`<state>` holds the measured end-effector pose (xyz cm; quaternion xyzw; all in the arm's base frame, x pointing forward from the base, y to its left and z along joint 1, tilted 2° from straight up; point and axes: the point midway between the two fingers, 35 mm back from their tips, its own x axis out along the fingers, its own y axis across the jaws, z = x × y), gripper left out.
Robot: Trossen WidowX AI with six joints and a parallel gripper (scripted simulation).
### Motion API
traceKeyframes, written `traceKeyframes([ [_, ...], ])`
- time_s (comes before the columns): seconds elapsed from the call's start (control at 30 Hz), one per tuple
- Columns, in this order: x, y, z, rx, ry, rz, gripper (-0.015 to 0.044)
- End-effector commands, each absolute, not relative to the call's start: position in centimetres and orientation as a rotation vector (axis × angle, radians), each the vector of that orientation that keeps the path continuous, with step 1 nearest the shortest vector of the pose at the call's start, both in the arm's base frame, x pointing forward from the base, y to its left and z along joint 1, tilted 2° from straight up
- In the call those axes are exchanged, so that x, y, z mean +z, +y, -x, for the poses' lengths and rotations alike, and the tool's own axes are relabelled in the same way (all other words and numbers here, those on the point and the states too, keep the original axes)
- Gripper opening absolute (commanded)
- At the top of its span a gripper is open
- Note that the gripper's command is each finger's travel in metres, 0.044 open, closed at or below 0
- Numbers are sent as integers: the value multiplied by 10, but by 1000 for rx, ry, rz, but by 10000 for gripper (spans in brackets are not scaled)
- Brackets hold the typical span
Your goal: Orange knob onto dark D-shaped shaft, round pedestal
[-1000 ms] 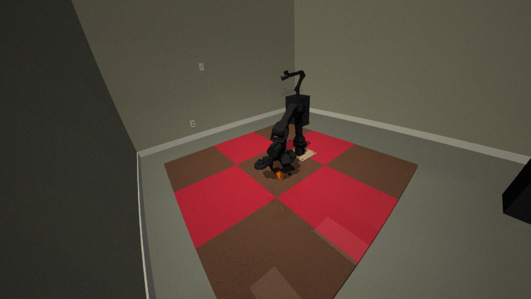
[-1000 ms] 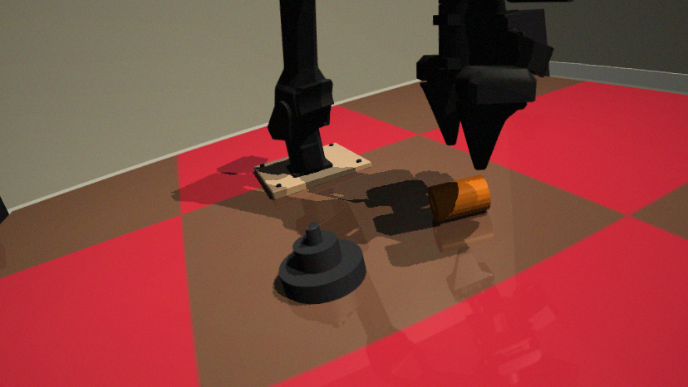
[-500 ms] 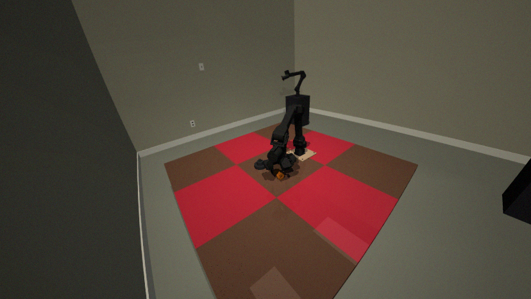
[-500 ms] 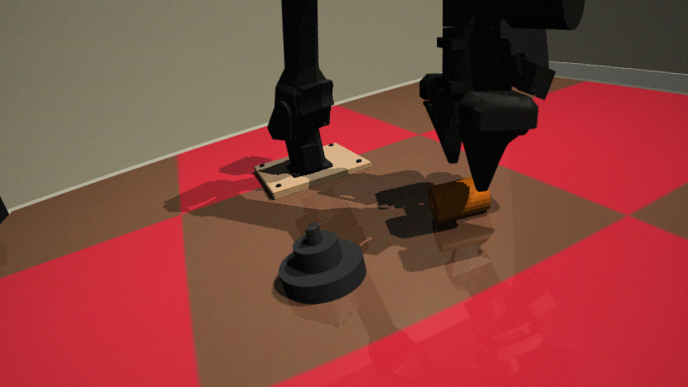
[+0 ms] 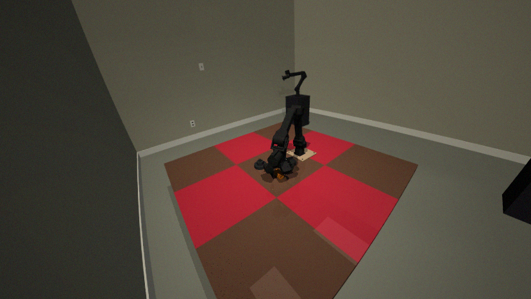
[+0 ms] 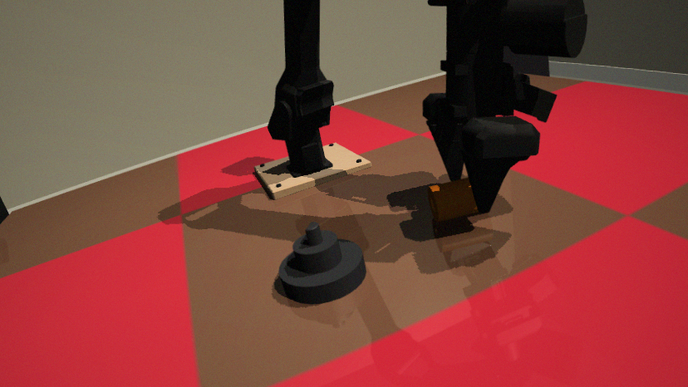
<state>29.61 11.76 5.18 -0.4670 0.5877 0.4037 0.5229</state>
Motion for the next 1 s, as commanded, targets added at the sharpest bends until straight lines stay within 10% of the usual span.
traceKeyframes([
  [0.0,42,117,-293,970,1422,1110,440],
  [0.33,41,117,-293,970,1422,1110,240],
  [0.97,41,117,-293,970,1422,1110,179],
])
